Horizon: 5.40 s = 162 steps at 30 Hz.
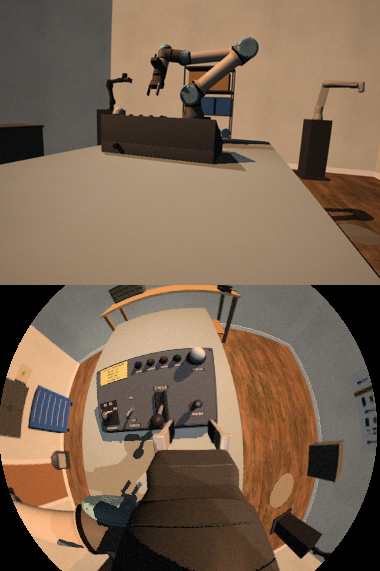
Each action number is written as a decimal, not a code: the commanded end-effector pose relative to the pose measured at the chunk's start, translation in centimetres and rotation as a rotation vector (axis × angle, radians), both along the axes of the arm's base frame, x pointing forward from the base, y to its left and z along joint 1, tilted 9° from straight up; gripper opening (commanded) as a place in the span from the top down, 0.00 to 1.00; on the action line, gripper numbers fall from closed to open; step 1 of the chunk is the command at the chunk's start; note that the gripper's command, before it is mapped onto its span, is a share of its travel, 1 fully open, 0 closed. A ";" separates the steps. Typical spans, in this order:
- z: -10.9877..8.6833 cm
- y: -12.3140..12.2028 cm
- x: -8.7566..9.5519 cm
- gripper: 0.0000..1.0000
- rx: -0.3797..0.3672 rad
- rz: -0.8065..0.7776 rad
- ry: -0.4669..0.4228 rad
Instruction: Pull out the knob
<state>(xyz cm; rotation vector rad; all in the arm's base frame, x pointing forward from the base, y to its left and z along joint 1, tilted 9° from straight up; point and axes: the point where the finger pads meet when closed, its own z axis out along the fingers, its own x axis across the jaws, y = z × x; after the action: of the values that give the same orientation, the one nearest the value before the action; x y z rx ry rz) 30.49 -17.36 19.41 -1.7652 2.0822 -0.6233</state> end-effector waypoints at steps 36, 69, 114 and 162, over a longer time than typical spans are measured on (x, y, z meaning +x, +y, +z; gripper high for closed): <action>-3.9 -3.4 5.0 0.00 -0.023 0.045 0.040; -3.9 -3.4 5.0 0.00 -0.023 0.045 0.040; -4.1 -3.4 5.2 0.00 -0.022 0.045 0.040; -12.7 -4.4 10.1 0.00 -0.022 0.045 0.040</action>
<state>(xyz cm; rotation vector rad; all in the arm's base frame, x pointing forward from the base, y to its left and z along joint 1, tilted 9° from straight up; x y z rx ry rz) 40.27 -21.73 7.18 -1.8461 2.0634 -0.6035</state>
